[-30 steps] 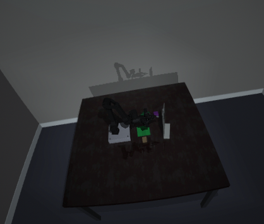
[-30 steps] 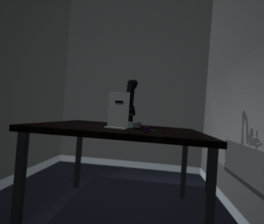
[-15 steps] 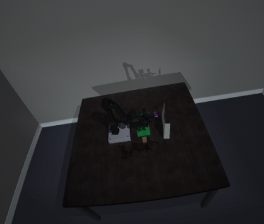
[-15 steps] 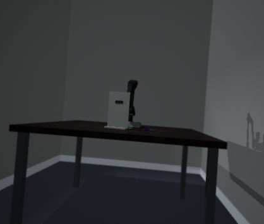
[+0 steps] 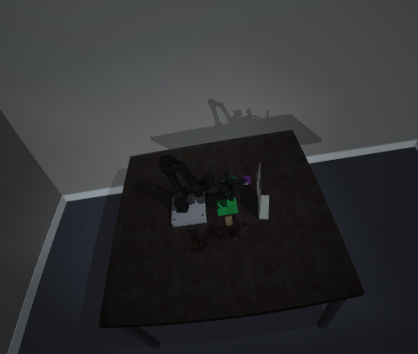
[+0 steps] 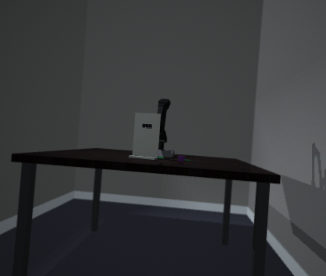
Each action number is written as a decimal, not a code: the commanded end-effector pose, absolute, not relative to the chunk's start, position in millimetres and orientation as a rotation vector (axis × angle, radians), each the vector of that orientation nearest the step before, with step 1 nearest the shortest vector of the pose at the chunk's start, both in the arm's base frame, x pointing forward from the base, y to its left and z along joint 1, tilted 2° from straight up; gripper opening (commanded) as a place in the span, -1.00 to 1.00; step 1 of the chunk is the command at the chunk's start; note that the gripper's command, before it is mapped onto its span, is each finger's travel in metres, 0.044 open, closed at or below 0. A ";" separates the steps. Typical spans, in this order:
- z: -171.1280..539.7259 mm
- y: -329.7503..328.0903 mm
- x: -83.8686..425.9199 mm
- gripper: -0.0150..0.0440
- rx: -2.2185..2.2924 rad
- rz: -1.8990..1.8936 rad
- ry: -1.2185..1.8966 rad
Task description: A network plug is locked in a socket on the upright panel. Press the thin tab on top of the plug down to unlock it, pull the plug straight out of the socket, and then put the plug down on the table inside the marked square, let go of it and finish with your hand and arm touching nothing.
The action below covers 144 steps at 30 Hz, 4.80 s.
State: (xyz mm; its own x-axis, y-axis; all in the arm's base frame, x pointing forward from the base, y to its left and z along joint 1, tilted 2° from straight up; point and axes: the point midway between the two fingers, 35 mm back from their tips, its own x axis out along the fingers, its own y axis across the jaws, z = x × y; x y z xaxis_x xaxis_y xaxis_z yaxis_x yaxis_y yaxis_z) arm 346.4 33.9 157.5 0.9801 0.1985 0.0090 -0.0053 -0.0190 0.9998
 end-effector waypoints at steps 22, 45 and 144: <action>188.3 33.2 337.9 -0.49 1.586 0.160 0.151; 211.5 31.8 323.4 -0.49 1.558 0.133 0.180; 5.6 31.3 254.0 -0.49 0.860 0.081 1.323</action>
